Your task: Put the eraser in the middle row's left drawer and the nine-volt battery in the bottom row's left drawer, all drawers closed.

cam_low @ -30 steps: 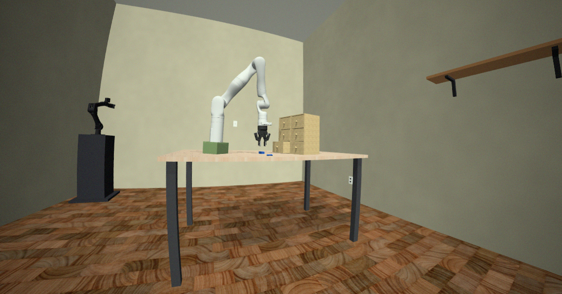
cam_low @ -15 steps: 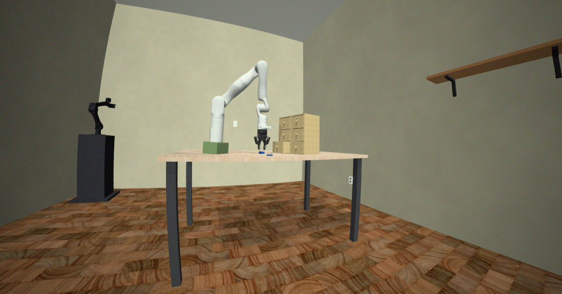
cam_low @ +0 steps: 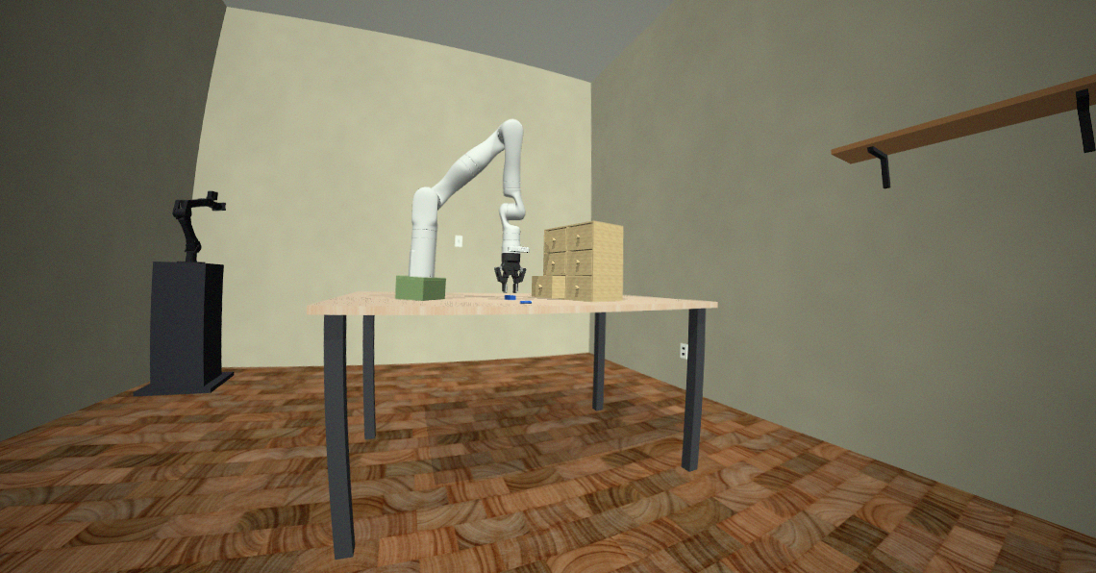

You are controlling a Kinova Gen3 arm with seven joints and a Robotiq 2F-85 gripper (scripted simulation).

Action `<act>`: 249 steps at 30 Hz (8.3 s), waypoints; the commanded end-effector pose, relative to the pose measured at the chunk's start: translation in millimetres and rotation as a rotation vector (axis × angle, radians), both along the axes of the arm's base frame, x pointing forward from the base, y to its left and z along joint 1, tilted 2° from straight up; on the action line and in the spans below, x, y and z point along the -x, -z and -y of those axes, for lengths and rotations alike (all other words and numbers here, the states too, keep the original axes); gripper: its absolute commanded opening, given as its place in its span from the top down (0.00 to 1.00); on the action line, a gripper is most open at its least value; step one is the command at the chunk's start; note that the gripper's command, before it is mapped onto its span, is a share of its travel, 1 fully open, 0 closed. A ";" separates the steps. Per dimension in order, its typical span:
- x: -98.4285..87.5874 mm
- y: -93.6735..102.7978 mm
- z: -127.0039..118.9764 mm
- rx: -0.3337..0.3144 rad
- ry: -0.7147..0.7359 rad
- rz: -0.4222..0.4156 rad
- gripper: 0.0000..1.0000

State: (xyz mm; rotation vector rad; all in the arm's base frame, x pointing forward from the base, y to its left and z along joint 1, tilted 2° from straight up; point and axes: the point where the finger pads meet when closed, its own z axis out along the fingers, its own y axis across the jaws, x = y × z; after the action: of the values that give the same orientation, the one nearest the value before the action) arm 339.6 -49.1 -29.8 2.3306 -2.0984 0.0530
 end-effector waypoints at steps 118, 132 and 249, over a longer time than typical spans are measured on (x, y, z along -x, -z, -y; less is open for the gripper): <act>1.3 -75.6 -2.0 0.000 0.000 0.001 0.77; 0.4 -74.3 -0.4 -0.002 0.110 -0.004 0.77; -46.8 -160.4 9.2 -0.061 1.538 0.062 0.77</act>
State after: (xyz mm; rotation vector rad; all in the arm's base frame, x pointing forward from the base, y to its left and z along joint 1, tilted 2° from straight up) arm 387.0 -57.6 129.5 0.2190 -3.1797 0.0392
